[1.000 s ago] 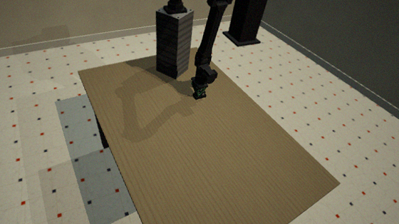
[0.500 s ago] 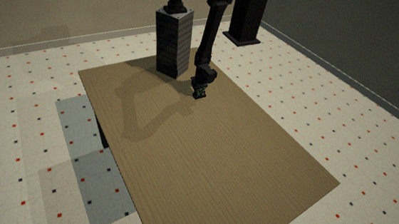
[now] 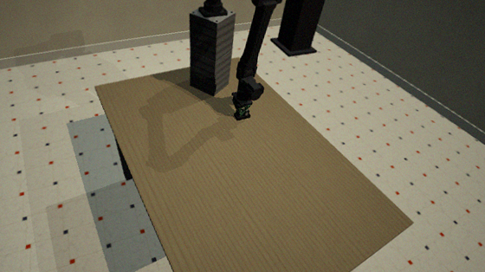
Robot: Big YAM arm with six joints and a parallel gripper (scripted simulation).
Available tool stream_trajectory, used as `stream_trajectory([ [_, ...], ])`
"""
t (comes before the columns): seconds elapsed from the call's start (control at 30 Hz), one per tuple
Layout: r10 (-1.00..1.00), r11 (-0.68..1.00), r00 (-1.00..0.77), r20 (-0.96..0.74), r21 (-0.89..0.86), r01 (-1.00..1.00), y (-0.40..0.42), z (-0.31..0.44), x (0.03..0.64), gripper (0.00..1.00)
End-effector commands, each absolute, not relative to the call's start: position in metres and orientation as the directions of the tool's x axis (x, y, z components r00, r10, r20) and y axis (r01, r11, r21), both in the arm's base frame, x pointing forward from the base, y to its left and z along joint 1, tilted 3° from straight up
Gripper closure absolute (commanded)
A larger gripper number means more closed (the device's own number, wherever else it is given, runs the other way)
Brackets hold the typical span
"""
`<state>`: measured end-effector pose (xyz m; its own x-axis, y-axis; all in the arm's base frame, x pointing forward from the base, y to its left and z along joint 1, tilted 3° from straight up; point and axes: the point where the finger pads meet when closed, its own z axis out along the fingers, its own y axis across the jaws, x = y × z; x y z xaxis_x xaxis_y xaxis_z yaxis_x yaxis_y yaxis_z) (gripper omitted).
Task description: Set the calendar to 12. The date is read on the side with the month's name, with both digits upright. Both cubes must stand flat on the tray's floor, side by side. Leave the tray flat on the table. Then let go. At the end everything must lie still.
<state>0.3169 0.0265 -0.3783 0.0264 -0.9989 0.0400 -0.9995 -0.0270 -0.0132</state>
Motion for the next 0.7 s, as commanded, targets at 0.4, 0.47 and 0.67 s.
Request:
stream_trajectory([
  [0.4, -0.999, -0.014, 0.013, 0.034, -0.025, -1.0, 0.0232, -0.36, 0.3242, 0.75],
  [0.47, -0.999, -0.014, 0.013, 0.034, -0.025, -1.0, 0.0232, -0.36, 0.3242, 0.75],
  [0.67, -0.999, -0.014, 0.013, 0.034, -0.025, -1.0, 0.0232, -0.3593, 0.324, 0.75],
])
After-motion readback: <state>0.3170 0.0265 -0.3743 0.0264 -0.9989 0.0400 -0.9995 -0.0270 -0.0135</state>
